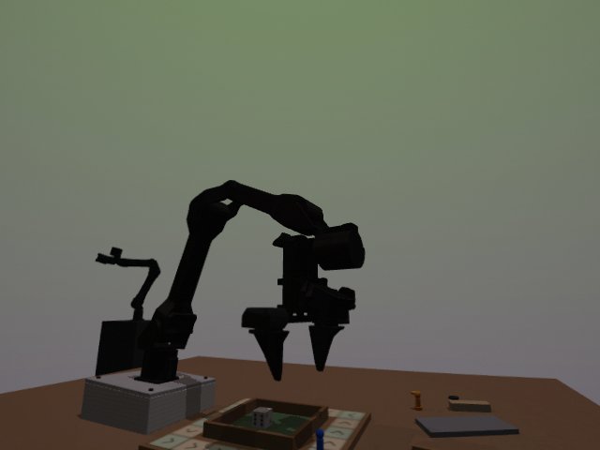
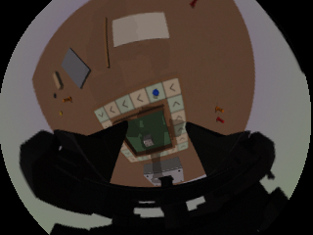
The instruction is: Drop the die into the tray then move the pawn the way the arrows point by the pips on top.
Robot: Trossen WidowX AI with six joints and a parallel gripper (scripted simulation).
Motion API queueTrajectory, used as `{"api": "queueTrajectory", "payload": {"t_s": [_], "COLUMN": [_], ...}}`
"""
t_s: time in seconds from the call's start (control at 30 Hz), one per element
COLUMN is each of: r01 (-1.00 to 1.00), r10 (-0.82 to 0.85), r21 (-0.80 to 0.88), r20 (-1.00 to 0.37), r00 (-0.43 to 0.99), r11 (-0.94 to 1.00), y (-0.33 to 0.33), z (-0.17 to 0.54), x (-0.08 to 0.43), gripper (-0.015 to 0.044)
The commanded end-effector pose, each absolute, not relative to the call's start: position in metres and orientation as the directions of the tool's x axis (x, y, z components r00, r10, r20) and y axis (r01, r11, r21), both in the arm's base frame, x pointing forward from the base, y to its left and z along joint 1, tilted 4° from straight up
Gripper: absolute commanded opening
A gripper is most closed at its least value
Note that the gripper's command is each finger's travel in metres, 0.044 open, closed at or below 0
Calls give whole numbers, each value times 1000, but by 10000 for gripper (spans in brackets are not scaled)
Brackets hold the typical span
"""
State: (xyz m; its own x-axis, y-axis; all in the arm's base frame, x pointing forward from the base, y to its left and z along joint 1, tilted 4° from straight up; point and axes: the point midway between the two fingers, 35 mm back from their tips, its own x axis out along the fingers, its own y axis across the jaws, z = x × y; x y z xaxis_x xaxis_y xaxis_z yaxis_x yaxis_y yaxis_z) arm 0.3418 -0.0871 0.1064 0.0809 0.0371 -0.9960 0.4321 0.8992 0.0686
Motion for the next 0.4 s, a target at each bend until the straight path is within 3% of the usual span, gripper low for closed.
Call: {"api": "queueTrajectory", "payload": {"t_s": [0.0, 0.17, 0.2, 0.37], "r01": [342, 232, 312, 312], "r10": [34, 37, 36, 36], "r21": [60, 53, 63, 63], "r20": [-996, -996, -995, -995], "r00": [82, 76, 92, 92], "r11": [938, 971, 948, 948], "y": [-67, -45, -60, -60], "z": [130, 141, 137, 137], "x": [295, 236, 280, 280], "gripper": [440, 440, 440, 440]}}
